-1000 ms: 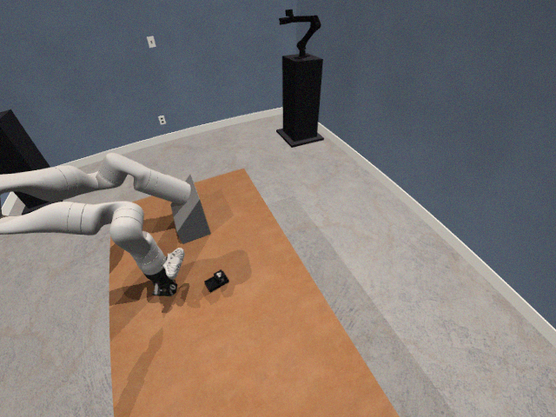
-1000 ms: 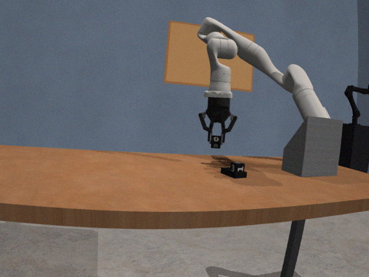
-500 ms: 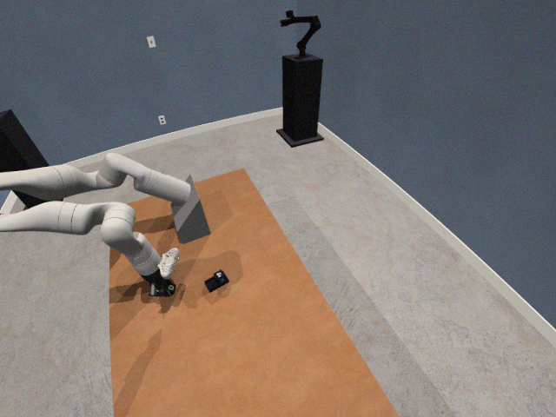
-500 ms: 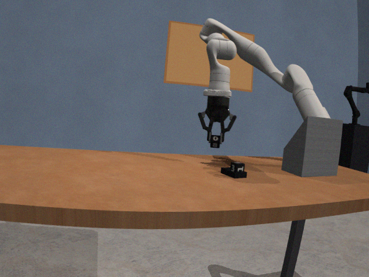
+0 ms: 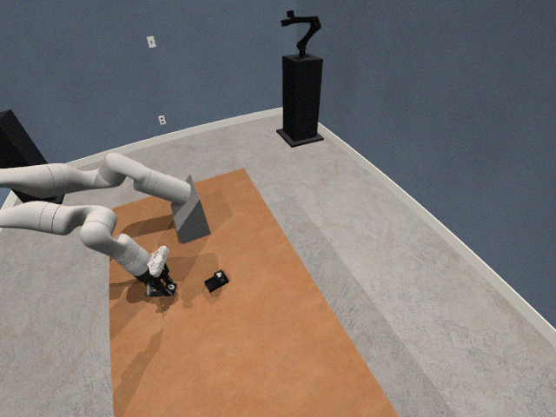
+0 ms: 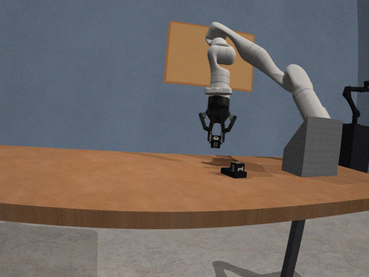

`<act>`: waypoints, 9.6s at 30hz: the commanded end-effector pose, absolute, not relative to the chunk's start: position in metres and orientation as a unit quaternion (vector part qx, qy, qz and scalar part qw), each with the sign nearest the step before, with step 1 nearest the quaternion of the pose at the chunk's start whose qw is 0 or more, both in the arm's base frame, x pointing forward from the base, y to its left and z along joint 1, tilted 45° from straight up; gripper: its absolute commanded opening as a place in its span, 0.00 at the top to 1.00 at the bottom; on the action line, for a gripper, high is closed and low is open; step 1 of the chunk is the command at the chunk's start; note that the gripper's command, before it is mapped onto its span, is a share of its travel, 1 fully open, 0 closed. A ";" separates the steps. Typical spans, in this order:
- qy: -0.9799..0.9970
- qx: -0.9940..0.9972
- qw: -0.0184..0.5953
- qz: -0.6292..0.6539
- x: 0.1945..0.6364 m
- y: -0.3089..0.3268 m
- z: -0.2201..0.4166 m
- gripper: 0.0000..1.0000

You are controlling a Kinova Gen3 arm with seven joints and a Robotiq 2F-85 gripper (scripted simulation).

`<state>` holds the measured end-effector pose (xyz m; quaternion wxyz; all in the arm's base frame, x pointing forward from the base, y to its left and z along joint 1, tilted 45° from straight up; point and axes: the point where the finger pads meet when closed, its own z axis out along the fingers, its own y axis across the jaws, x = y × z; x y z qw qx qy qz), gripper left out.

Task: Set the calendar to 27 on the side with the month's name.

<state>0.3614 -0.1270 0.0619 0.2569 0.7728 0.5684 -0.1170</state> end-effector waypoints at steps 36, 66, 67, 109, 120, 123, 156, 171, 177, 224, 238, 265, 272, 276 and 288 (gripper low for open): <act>0.591 0.785 0.184 -0.014 0.360 -0.135 0.068 0.72; 0.601 0.785 0.151 0.016 0.356 -0.134 0.066 0.72; 0.601 0.785 0.148 0.018 0.355 -0.134 0.066 0.72; 0.613 0.777 0.096 0.105 0.359 -0.138 0.070 0.72; 0.613 0.777 0.096 0.105 0.359 -0.138 0.070 0.72; 0.613 0.777 0.096 0.105 0.359 -0.139 0.069 0.72; 0.613 0.777 0.096 0.105 0.361 -0.167 0.040 0.72; 0.613 0.777 0.096 0.105 0.362 -0.179 0.028 0.72; 0.613 0.777 0.096 0.105 0.362 -0.182 0.025 0.72; 0.613 0.777 0.096 0.105 0.362 -0.183 0.024 0.72; 0.613 0.777 0.096 0.105 0.362 -0.185 0.022 0.72; 0.613 0.777 0.096 0.105 0.362 -0.186 0.021 0.72; 0.613 0.777 0.096 0.105 0.362 -0.186 0.021 0.72; 0.613 0.777 0.096 0.105 0.362 -0.186 0.021 0.72; 0.613 0.777 0.096 0.105 0.362 -0.186 0.021 0.72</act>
